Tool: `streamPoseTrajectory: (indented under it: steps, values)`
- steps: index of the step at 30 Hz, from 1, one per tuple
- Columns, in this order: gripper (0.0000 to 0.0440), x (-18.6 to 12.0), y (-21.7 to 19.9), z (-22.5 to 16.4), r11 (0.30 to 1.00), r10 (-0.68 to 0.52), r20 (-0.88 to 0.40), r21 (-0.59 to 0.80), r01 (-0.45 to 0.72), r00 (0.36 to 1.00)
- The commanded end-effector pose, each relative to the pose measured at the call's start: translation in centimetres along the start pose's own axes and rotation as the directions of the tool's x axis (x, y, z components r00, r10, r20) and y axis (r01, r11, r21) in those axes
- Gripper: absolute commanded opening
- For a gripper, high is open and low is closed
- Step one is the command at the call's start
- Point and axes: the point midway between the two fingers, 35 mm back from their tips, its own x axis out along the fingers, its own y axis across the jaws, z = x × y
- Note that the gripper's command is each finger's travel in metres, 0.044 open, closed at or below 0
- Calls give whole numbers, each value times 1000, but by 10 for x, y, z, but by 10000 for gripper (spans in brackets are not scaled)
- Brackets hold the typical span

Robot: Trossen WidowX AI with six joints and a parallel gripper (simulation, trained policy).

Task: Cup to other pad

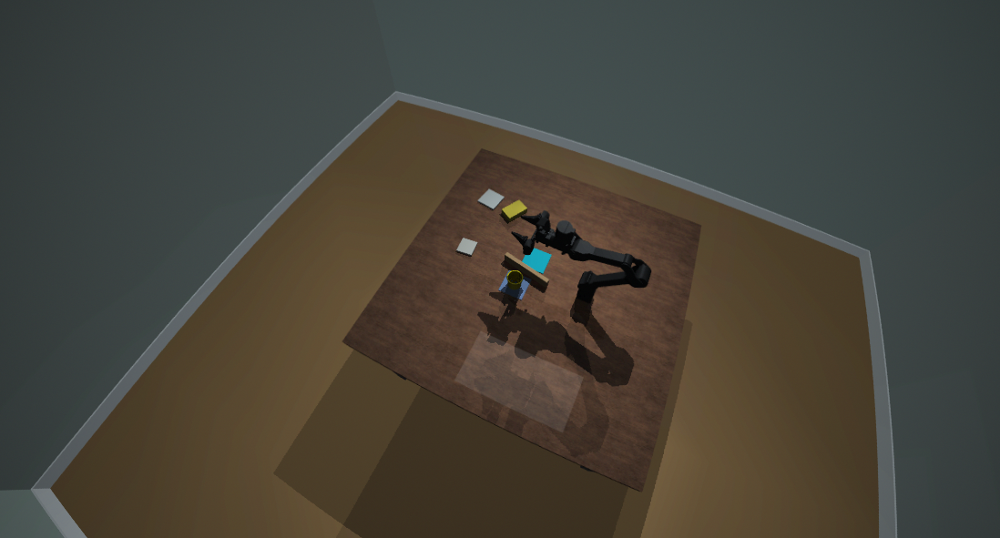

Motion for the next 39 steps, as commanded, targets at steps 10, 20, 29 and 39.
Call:
streamPoseTrajectory:
  steps: [10,20,29,39]
  values:
    - [138,1,6,7,1000,23,-35,12,-22,999]
    - [96,7,17,8,995,59,-122,87,-48,991]
    - [116,12,29,9,982,99,-210,178,-62,973]
    - [126,17,43,8,958,140,-316,285,-47,939]
